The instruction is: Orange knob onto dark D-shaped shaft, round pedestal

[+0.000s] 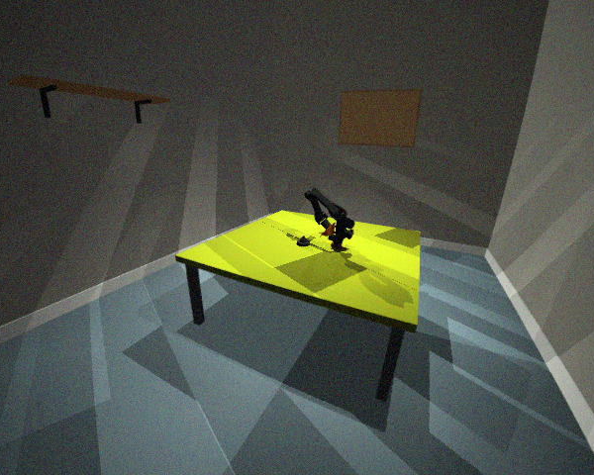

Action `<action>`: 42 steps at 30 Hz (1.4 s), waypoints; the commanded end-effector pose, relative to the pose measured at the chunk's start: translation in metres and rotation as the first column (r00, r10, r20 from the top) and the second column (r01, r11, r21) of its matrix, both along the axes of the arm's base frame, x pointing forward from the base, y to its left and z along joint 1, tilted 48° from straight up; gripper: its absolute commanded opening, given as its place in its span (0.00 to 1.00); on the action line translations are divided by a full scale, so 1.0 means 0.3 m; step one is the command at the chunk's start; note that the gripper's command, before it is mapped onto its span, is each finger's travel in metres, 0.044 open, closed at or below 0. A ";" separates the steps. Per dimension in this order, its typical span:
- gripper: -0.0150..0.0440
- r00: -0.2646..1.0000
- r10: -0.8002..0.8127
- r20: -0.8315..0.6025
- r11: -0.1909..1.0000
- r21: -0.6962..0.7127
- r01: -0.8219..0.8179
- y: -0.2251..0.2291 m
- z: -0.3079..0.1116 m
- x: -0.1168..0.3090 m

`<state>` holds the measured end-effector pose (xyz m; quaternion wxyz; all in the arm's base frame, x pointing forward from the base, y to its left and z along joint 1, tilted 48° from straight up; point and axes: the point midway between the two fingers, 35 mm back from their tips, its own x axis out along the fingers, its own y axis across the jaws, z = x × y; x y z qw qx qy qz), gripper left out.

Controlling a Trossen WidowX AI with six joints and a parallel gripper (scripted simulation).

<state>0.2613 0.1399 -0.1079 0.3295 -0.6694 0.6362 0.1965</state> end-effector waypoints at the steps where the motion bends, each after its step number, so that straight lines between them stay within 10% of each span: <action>1: 0.56 1.000 0.004 0.000 1.000 0.018 -0.004 0.000 0.004 0.000; 42: 0.56 0.992 0.113 0.051 0.791 0.600 -0.121 -0.047 0.127 -0.025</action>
